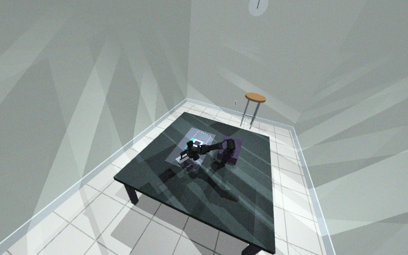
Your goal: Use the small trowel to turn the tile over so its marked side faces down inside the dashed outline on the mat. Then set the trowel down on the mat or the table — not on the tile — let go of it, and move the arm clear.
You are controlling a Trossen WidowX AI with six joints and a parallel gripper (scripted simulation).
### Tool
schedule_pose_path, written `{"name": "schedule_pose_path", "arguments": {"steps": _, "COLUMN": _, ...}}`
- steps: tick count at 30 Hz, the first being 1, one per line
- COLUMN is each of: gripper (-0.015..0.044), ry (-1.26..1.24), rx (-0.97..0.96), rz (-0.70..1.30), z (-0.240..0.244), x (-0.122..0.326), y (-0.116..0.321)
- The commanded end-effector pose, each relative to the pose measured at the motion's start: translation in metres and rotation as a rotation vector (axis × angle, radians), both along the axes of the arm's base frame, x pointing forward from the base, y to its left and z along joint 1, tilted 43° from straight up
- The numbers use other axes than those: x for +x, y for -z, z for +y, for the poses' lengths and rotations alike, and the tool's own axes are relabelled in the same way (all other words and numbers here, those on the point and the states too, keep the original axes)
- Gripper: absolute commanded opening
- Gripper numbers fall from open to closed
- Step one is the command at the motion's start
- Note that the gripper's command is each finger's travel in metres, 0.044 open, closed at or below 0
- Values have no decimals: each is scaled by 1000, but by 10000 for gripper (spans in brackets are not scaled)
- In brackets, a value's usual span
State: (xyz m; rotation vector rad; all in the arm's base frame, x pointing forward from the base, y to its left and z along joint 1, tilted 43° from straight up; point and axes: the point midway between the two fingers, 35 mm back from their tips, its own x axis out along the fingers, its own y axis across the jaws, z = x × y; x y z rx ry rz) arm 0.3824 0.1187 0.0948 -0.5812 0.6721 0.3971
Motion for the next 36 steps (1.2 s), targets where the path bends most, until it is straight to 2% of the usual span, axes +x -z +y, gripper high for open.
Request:
{"name": "schedule_pose_path", "arguments": {"steps": 1, "gripper": 300, "ry": 10, "rx": -1, "rz": 0, "z": 0, "x": 6, "y": 5}}
{"name": "schedule_pose_path", "arguments": {"steps": 33, "gripper": 300, "ry": 10, "rx": -2, "rz": 2, "z": 7, "x": 40, "y": 39}}
{"name": "schedule_pose_path", "arguments": {"steps": 36, "gripper": 221, "ry": 10, "rx": -2, "rz": 2, "z": 7, "x": 40, "y": 39}}
